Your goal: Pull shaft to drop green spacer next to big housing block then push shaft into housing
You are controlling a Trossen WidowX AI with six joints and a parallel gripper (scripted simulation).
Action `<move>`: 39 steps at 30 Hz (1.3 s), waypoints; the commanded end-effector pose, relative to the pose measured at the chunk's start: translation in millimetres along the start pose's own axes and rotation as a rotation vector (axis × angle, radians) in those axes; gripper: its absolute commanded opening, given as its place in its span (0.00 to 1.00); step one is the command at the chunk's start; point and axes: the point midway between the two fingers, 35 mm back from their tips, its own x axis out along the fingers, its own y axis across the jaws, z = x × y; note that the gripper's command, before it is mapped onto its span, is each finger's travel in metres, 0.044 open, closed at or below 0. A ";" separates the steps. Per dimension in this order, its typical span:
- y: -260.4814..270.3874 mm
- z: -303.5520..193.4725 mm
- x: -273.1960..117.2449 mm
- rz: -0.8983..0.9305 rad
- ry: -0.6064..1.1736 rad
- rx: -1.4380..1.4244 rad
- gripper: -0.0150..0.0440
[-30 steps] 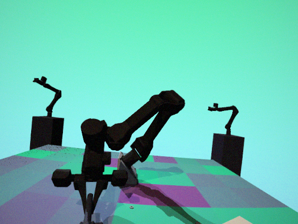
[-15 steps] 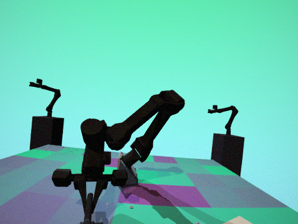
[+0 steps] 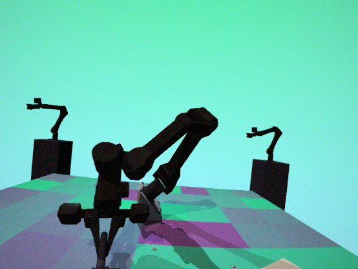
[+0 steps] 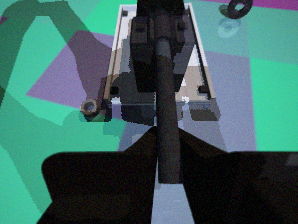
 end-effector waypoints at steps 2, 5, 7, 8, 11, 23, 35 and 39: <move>0.8 -1.5 -1.3 0.003 -0.001 0.002 0.25; 0.8 -1.8 -1.6 0.003 -0.001 0.002 0.25; 0.8 -1.9 -1.7 0.003 -0.001 0.002 0.25; 0.8 -2.0 -1.8 0.003 -0.001 0.002 0.25; 0.8 -2.3 -2.1 0.003 0.000 0.002 0.25; 0.8 -3.3 -3.1 0.003 0.000 0.002 0.25; 0.0 -2.7 -2.6 0.000 0.000 0.000 0.25; 0.0 -2.7 -2.6 0.000 0.000 0.000 0.25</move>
